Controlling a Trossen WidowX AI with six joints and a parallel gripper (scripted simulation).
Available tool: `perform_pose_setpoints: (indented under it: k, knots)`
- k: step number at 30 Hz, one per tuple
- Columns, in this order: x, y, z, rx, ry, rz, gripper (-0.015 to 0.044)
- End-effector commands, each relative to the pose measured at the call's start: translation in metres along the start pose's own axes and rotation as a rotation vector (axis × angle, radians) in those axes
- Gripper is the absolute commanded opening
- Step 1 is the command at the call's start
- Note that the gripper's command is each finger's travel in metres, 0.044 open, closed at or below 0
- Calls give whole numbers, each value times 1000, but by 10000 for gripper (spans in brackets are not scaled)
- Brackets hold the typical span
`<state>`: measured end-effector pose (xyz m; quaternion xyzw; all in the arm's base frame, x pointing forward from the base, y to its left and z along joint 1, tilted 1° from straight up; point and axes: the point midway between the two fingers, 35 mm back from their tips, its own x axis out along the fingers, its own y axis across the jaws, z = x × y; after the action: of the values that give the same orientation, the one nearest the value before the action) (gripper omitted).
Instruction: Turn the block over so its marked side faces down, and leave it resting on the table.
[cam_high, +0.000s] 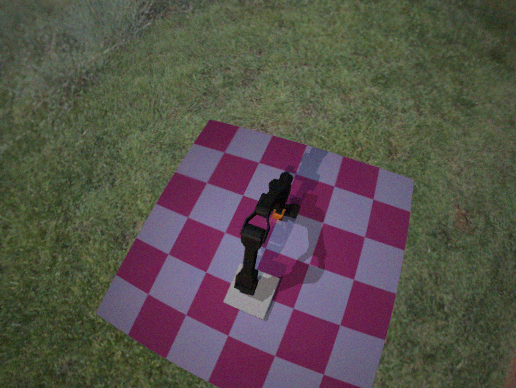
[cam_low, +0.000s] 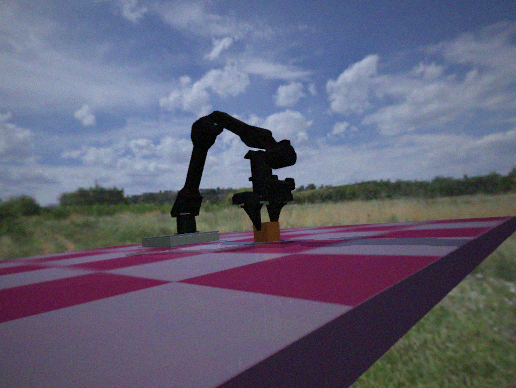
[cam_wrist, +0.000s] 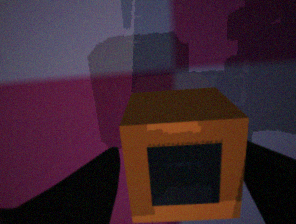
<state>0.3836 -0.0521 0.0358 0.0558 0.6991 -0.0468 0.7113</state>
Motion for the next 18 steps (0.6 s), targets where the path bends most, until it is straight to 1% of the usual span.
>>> perform_pose_setpoints:
  k: [1,18]
  knots:
    - [2,-1,0,-5,2,-4,217]
    - [2,-1,0,-5,2,-4,103]
